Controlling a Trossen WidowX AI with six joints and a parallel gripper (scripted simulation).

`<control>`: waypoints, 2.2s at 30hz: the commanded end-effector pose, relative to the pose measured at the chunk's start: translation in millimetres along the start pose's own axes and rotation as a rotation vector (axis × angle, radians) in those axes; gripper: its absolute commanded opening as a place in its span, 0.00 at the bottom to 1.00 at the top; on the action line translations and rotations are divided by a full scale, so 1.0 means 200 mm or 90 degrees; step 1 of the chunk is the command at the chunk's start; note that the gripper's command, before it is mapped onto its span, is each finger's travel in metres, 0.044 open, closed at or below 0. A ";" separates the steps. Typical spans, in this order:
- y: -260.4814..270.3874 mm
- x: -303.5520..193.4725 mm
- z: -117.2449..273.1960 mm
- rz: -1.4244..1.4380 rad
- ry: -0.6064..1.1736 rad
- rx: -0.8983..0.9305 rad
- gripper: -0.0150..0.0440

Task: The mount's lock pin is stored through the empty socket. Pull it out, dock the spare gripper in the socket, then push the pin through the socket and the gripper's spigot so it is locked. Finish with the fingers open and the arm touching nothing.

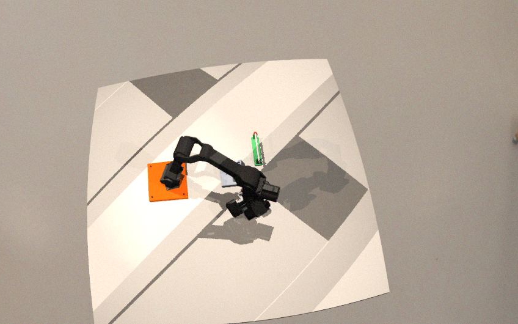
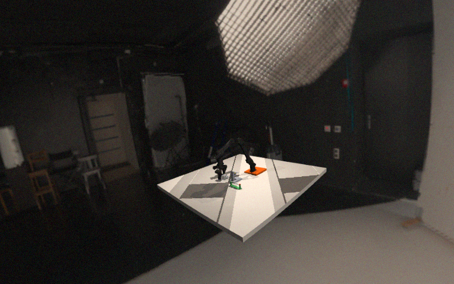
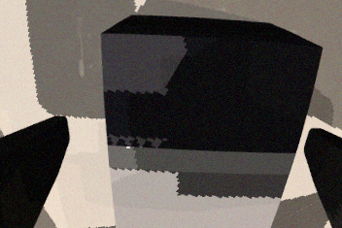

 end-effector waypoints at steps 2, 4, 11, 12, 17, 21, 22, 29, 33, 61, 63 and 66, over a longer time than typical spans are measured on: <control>-0.01 -0.01 -0.05 0.001 0.003 -0.006 1.00; -0.01 -0.01 -0.07 0.001 0.003 -0.006 1.00; -0.01 -0.01 -0.10 0.001 0.003 -0.006 1.00; -0.01 -0.01 -0.10 0.001 0.003 -0.006 1.00; -0.01 -0.01 -0.10 0.001 0.003 -0.006 0.82; -0.01 -0.01 -0.10 0.001 0.003 -0.006 0.71; -0.01 -0.01 -0.10 0.001 0.003 -0.006 0.70; -0.01 -0.01 -0.10 0.001 0.003 -0.006 0.55; -0.01 -0.01 -0.05 0.001 0.003 -0.006 0.38; -0.02 -0.03 0.12 -0.241 0.004 -0.009 0.25; -0.03 -0.03 0.12 -0.272 0.004 -0.009 0.25; -0.03 -0.04 0.12 -0.319 0.004 -0.009 0.25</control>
Point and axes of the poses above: the point midway between the two fingers, 35 mm back from their tips, its own z axis back along the fingers, its own y axis across the jaws, x = y × z, the point moved 8 cm from there along z, back along the fingers, and after that the axes turned 9 degrees about -z, right-handed, at the moved point
